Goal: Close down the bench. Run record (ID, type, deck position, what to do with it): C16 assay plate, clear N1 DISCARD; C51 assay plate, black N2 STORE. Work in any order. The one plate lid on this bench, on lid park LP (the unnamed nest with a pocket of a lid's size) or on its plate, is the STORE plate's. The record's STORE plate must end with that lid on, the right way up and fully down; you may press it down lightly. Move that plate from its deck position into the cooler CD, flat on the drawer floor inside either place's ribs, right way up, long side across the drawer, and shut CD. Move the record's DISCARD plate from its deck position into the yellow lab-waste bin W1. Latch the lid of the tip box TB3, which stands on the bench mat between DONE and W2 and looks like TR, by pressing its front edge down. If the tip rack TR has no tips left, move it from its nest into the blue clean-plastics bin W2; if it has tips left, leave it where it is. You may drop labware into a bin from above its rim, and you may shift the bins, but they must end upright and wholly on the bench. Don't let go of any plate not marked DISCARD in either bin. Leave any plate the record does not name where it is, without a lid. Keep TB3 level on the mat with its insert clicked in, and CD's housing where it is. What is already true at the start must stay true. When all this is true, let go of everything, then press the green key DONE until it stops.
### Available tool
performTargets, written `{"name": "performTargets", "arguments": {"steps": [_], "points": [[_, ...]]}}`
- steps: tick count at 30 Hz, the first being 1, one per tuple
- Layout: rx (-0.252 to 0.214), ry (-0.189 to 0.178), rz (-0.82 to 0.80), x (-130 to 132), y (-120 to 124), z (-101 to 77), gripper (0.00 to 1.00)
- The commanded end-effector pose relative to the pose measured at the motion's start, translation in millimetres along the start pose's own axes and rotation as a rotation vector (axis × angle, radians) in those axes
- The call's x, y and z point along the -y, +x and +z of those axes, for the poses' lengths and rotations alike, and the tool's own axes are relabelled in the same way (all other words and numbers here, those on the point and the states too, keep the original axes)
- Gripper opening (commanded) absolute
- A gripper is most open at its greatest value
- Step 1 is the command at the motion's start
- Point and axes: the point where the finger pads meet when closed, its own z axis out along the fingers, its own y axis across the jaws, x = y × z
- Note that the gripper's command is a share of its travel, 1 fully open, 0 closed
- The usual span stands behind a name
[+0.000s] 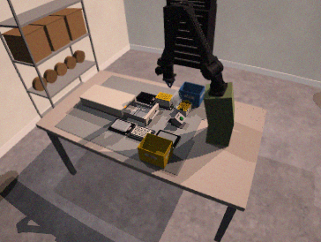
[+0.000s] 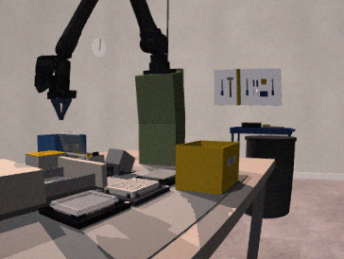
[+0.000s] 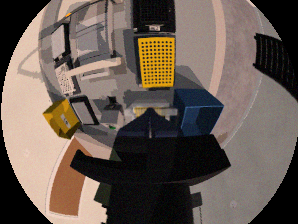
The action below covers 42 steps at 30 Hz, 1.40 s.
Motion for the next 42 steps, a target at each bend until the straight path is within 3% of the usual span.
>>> {"name": "performTargets", "arguments": {"steps": [1,10,12,21,23,24,26,31,38,40,41,42], "points": [[0.031,0.010,-0.011,5,-13,-8.2,0.00],[0.031,0.010,-0.011,5,-13,-8.2,0.00],[0.025,0.007,-0.020,5,-10,2.6,0.00],[0.036,0.009,-0.016,1,-19,17.0,0.00],[0.036,0.009,-0.016,1,-19,17.0,0.00],[0.073,0.022,-0.023,4,-31,2.6,0.00],[0.035,0.009,-0.015,1,-18,22.2,0.00],[0.026,0.006,-0.014,-1,-13,31.8,0.00],[0.033,0.009,-0.015,1,-17,42.9,0.00],[0.033,0.009,-0.015,1,-17,42.9,0.00],[0.070,0.022,-0.023,4,-31,28.3,0.00],[0.060,0.019,-0.020,3,-27,34.4,0.00]]}}
